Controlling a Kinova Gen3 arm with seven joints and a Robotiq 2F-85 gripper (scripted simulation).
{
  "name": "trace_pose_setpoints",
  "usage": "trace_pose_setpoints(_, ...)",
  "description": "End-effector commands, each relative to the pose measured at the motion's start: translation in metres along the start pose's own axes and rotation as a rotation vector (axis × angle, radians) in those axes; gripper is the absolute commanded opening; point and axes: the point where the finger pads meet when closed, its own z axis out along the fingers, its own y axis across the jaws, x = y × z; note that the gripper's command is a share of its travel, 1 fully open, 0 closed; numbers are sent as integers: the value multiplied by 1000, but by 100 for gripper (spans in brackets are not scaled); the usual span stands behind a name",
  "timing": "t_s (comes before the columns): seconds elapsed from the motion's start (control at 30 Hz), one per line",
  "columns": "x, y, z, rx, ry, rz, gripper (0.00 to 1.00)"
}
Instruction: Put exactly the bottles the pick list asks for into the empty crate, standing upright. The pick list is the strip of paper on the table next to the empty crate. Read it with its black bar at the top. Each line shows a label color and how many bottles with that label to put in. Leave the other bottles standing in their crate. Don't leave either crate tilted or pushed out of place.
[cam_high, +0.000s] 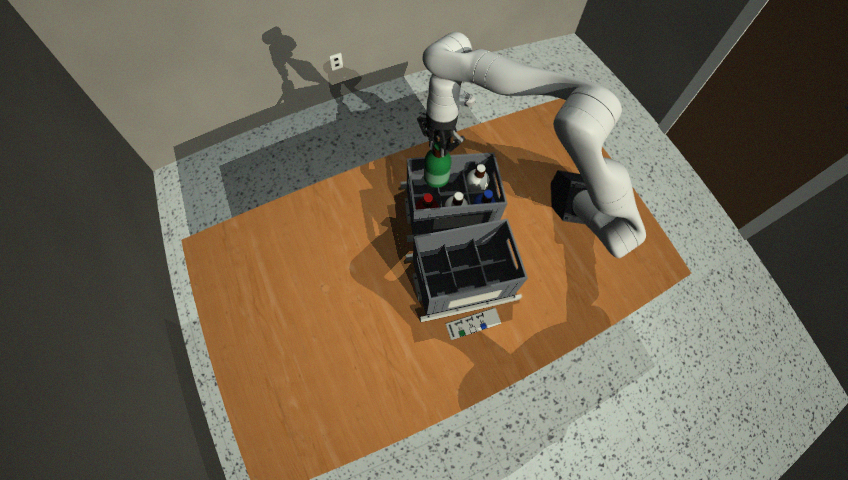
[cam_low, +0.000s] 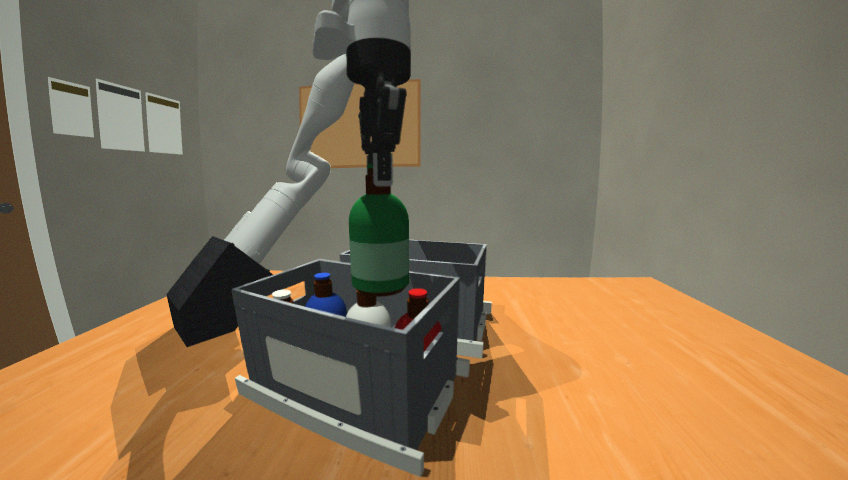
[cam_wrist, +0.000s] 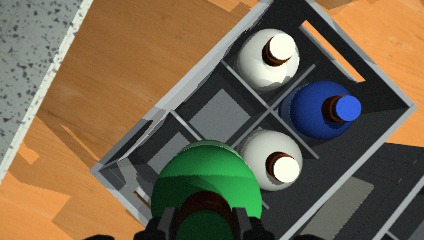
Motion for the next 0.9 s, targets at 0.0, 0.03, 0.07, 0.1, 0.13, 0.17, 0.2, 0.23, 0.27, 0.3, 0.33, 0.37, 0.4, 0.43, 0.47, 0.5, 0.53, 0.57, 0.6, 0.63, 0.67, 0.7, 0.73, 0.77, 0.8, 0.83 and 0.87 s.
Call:
trace_pose_setpoints(0.0,-3,5,-8,20,-4,-9,10)
trace_pose_setpoints(0.03,-3,7,-8,20,-3,-9,10)
trace_pose_setpoints(0.07,-4,9,-8,20,-3,-9,10)
trace_pose_setpoints(0.1,-4,11,-7,20,-4,-9,10)
trace_pose_setpoints(0.13,-5,13,-7,20,-4,-9,10)
trace_pose_setpoints(0.17,-5,15,-7,20,-4,-9,10)
trace_pose_setpoints(0.2,-5,17,-7,20,-4,-9,10)
trace_pose_setpoints(0.23,-6,18,-7,20,-4,-9,10)
trace_pose_setpoints(0.27,-6,20,-7,20,-4,-9,10)
trace_pose_setpoints(0.3,-6,22,-7,20,-4,-9,10)
trace_pose_setpoints(0.33,-6,22,-7,20,-4,-9,10)
trace_pose_setpoints(0.37,-6,22,-7,20,-4,-9,10)
trace_pose_setpoints(0.4,-5,24,-7,20,-1,-6,10)
trace_pose_setpoints(0.43,-6,26,-7,20,-3,-9,10)
trace_pose_setpoints(0.47,-7,28,-7,20,-4,-9,10)
trace_pose_setpoints(0.5,-8,30,-7,20,-5,-9,10)
trace_pose_setpoints(0.53,-8,32,-7,20,-4,-9,10)
trace_pose_setpoints(0.57,-8,34,-7,20,-4,-9,10)
trace_pose_setpoints(0.6,-8,36,-7,20,-3,-9,10)
trace_pose_setpoints(0.63,-9,38,-7,20,-3,-9,10)
trace_pose_setpoints(0.67,-9,40,-7,20,-4,-9,10)
trace_pose_setpoints(0.7,-10,42,-7,20,-4,-9,10)
trace_pose_setpoints(0.73,-10,44,-7,20,-4,-9,10)
trace_pose_setpoints(0.77,-10,46,-7,20,-4,-9,10)
trace_pose_setpoints(0.8,-10,48,-7,20,-4,-9,10)
trace_pose_setpoints(0.83,-11,50,-7,20,-3,-9,10)
trace_pose_setpoints(0.87,-11,52,-7,20,-4,-9,10)
